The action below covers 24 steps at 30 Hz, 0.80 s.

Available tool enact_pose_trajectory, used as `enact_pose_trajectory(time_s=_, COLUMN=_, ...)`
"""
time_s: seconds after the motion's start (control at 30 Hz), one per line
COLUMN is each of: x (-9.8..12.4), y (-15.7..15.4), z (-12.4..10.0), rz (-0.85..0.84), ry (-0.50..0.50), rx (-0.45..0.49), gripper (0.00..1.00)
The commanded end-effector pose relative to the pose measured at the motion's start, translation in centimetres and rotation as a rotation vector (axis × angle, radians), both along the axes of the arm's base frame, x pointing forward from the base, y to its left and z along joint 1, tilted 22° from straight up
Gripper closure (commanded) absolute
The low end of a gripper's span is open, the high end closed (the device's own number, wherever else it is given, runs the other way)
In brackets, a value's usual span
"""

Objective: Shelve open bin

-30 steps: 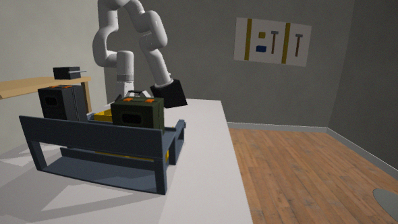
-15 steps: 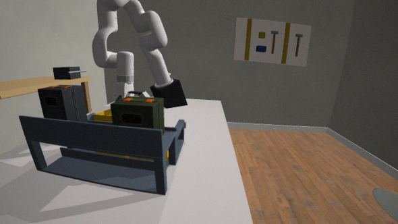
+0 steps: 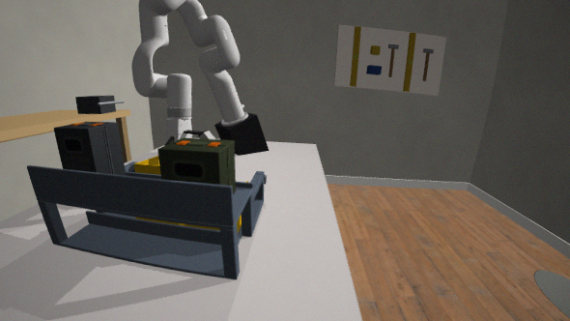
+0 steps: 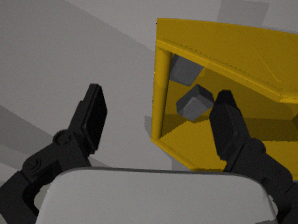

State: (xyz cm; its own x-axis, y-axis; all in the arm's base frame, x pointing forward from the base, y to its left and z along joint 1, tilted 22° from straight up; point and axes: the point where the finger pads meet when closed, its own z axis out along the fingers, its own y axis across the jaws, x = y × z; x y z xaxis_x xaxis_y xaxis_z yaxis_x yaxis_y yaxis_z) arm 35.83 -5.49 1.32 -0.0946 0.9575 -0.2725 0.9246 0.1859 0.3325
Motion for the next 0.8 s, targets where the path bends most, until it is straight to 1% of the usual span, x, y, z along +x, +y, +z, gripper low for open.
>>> enact_pose_trajectory(time_s=0.0, x=0.07, y=0.01, z=0.07, rz=0.0, ry=-0.002, rx=0.0, gripper=0.0)
enact_pose_trajectory(time_s=0.2, x=0.07, y=0.01, z=0.07, rz=0.0, ry=-0.002, rx=0.0, gripper=0.0)
enact_pose_trajectory(time_s=0.23, x=0.07, y=0.01, z=0.06, rz=0.0, ry=-0.002, rx=0.0, gripper=1.0)
enact_pose_trajectory(time_s=0.77, x=0.07, y=0.01, z=0.06, rz=0.0, ry=-0.002, rx=0.0, gripper=1.0)
